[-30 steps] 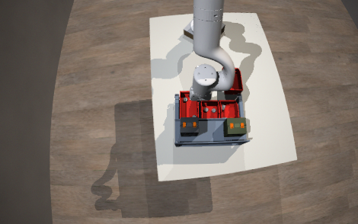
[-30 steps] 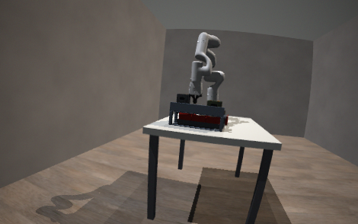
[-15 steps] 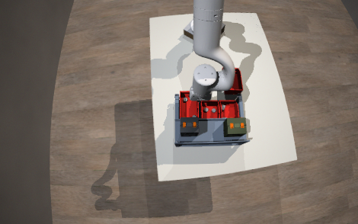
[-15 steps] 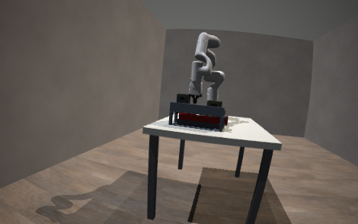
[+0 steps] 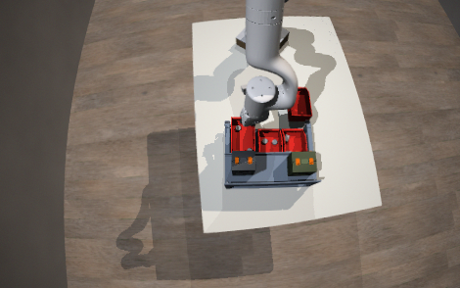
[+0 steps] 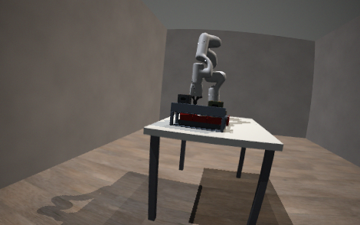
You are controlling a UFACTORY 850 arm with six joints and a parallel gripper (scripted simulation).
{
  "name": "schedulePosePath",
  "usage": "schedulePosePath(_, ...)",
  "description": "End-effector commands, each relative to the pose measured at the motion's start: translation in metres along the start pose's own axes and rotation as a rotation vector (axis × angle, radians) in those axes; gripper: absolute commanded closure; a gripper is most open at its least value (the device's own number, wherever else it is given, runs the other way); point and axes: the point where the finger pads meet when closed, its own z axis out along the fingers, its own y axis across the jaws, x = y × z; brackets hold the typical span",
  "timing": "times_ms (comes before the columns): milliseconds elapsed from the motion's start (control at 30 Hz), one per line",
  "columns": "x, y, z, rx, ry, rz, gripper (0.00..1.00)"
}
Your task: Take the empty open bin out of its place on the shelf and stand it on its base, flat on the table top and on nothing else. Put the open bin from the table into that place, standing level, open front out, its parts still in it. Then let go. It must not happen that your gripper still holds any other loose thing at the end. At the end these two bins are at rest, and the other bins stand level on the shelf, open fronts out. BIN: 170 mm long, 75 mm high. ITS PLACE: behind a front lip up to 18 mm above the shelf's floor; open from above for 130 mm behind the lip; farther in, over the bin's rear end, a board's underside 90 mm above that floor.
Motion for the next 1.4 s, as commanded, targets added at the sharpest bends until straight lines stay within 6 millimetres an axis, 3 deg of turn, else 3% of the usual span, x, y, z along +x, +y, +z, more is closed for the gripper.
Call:
schedulePosePath(0,0.033,-0.005,0.011,-0.004,-0.023,-0.278,1.00)
schedulePosePath(200,0.070,-0.006,0.022,0.019,-0.019,-0.535,1.00)
schedulePosePath(267,0.070,-0.006,0.022,0.019,-0.019,-0.535,1.00)
schedulePosePath(300,0.075,-0.005,0.023,0.025,-0.021,-0.662,1.00)
schedulePosePath(433,0.092,-0.004,0.028,0.036,-0.020,-0.811,1.00)
schedulePosePath(767,0.101,-0.003,0.030,0.041,-0.058,-1.240,1.00)
schedulePosePath(1367,0.101,-0.003,0.030,0.039,-0.061,-1.258,1.00)
